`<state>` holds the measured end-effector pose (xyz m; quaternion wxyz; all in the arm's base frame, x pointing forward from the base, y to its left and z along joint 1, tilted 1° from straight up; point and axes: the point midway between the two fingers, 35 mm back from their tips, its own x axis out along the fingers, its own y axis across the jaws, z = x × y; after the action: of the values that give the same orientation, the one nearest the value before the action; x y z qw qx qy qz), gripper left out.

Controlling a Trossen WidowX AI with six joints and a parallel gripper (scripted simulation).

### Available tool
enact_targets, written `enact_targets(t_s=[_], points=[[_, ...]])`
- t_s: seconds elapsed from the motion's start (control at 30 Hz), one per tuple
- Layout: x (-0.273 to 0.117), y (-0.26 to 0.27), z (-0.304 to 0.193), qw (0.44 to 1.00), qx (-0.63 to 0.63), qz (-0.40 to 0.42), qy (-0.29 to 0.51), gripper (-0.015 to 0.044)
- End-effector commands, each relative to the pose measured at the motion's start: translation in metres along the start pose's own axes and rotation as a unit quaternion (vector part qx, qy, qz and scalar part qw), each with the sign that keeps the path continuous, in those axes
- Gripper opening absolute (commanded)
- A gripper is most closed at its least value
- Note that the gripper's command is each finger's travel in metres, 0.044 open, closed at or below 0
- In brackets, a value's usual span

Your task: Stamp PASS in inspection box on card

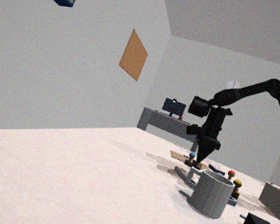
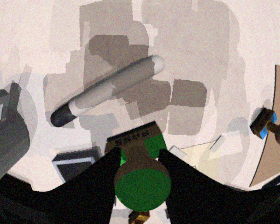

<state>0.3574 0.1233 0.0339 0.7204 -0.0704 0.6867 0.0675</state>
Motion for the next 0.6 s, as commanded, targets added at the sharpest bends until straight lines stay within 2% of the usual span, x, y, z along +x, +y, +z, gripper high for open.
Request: enact_targets(t_s=[0.0,0.57], points=[[-0.0027,0.0002,0.0001,1.000,-0.002,0.002,-0.001,0.0000],[-0.0110,-0.0004,-0.0003,1.000,-0.002,0.002,-0.001,0.0000]])
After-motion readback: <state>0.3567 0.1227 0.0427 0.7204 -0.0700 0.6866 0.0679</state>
